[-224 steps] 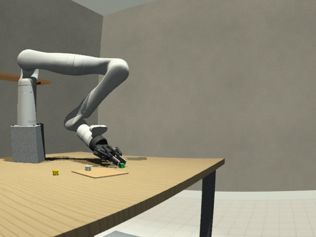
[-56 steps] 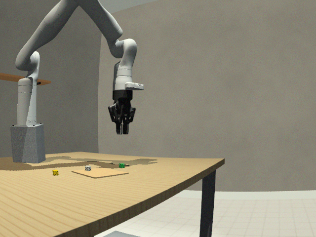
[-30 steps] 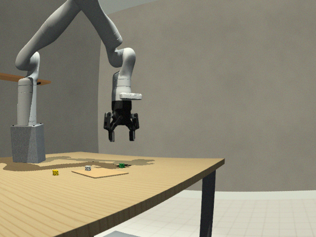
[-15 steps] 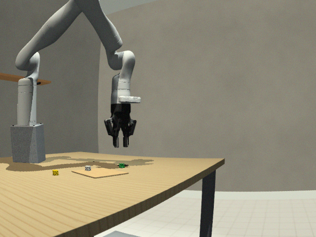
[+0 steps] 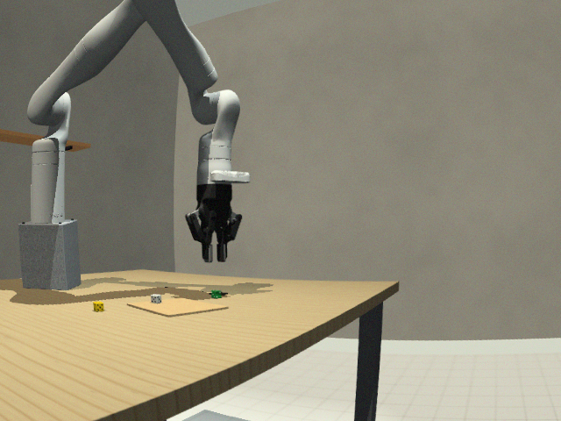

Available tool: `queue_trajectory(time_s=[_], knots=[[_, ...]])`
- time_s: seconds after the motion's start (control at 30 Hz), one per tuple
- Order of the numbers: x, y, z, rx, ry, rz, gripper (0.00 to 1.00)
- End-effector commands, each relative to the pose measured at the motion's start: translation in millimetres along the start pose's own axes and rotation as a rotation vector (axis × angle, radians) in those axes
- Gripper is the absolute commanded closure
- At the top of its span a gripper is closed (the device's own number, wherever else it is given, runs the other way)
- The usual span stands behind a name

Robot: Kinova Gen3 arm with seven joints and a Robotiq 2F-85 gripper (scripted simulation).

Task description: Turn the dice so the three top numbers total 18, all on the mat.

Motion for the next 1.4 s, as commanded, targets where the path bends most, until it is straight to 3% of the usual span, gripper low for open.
queue_trajectory(time_s=[0.0,0.73,1.37], knots=[[0.2,-0.5,-0.7,0.001,0.001,0.000,0.69],[0.1,-0.4,3.1,0.002,0.002,0.001,0.69],[-0.2,-0.4,26.8,0.002,0.003,0.001,0.69]])
Point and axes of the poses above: the point where the finger pads meet when closed, its own z axis out along the fingers, its own y axis across the jaws, x = y × z, the point moved 6 cm from there along -z, back along the fingers, and after that the axes turned 14 degrees about z, right-handed, at the moved point
